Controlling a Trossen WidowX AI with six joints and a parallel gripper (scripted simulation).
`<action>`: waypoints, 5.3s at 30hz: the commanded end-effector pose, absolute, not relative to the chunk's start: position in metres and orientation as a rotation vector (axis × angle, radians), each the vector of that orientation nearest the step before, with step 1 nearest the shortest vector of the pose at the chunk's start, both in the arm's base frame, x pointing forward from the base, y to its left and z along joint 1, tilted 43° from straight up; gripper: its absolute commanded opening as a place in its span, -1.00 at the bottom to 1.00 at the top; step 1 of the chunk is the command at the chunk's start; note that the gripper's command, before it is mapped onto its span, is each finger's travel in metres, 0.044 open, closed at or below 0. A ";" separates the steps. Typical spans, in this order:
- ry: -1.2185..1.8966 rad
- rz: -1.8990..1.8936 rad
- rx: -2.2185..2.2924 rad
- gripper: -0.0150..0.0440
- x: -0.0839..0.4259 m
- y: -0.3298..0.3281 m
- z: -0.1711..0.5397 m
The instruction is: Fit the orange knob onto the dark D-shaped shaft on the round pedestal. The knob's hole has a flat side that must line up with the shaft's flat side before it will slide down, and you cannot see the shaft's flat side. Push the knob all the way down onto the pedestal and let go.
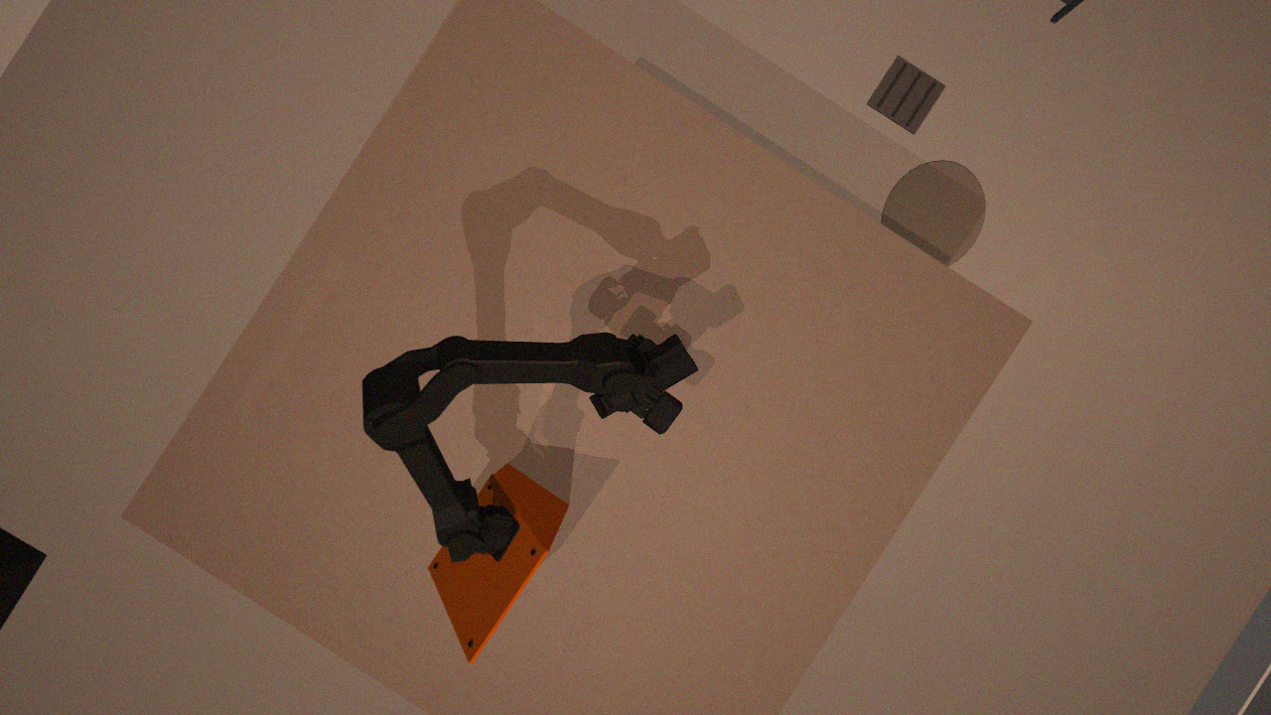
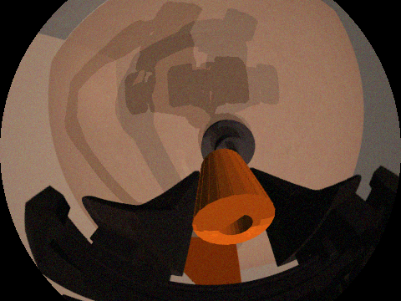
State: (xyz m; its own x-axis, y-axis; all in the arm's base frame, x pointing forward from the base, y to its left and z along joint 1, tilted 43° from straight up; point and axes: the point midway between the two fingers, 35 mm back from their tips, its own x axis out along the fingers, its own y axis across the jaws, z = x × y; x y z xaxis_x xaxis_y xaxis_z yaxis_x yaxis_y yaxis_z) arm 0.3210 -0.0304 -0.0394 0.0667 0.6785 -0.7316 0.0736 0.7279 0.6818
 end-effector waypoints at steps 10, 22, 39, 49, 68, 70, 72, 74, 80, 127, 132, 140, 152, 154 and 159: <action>1.450 0.514 0.653 -0.49 0.319 -0.032 -0.064; 1.445 0.524 0.643 -0.49 0.319 -0.025 -0.071; 1.445 0.524 0.643 -0.49 0.321 -0.024 -0.072; 1.445 0.524 0.643 -0.49 0.322 -0.023 -0.073; 1.445 0.524 0.643 -0.49 0.319 -0.023 -0.073; 1.445 0.524 0.643 -0.49 0.318 -0.024 -0.071; 1.442 0.531 0.635 -0.49 0.317 -0.025 -0.070; 1.426 0.563 0.599 -0.49 0.317 -0.025 -0.070; 1.369 0.665 0.477 -0.49 0.318 -0.024 -0.071; 1.348 0.700 0.435 -0.49 0.315 -0.024 -0.070; 1.282 0.799 0.309 -0.49 0.316 -0.023 -0.070; 1.282 0.799 0.309 -0.49 0.318 -0.023 -0.071; 1.282 0.799 0.309 -0.49 0.323 -0.025 -0.072; 1.282 0.799 0.309 -0.49 0.322 -0.024 -0.073; 1.282 0.799 0.309 -0.49 0.322 -0.023 -0.073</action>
